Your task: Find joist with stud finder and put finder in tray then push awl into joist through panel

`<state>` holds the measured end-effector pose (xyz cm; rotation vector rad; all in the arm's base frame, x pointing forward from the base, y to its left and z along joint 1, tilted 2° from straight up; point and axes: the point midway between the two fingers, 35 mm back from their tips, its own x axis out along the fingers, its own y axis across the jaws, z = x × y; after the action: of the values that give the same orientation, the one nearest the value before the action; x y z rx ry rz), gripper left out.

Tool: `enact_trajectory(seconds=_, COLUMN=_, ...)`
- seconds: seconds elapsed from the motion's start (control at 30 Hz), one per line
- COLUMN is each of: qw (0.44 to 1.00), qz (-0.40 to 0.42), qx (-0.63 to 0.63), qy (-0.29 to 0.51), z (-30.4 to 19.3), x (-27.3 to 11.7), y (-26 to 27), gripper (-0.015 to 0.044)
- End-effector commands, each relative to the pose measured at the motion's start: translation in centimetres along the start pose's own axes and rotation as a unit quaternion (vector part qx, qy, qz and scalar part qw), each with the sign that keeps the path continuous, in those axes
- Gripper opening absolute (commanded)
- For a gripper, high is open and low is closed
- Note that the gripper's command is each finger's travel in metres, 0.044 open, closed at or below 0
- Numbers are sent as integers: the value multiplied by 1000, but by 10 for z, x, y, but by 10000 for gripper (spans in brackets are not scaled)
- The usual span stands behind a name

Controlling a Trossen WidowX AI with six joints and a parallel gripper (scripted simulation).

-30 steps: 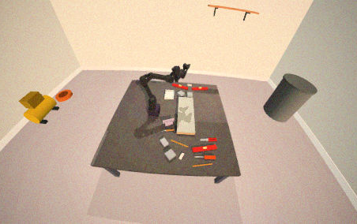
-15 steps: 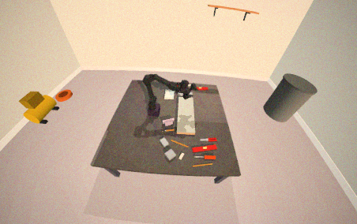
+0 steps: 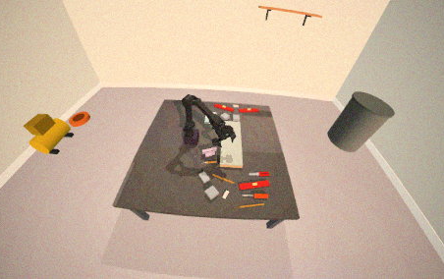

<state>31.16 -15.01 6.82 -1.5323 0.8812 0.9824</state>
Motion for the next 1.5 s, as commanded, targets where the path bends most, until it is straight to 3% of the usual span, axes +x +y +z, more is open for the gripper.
enact_trajectory(seconds=0.0, qw=992, qz=117, qx=-29, qy=-36, z=-15, x=1, y=70, gripper=440)
enact_trajectory(seconds=0.17, qw=974, qz=198, qx=-53, qy=-95, z=-14, x=-8, y=124, gripper=440)
enact_trajectory(seconds=0.8, qw=974, qz=198, qx=-53, qy=-95, z=-17, x=-11, y=133, gripper=440)
enact_trajectory(seconds=1.47, qw=974, qz=198, qx=-53, qy=-95, z=-16, x=18, y=145, gripper=440)
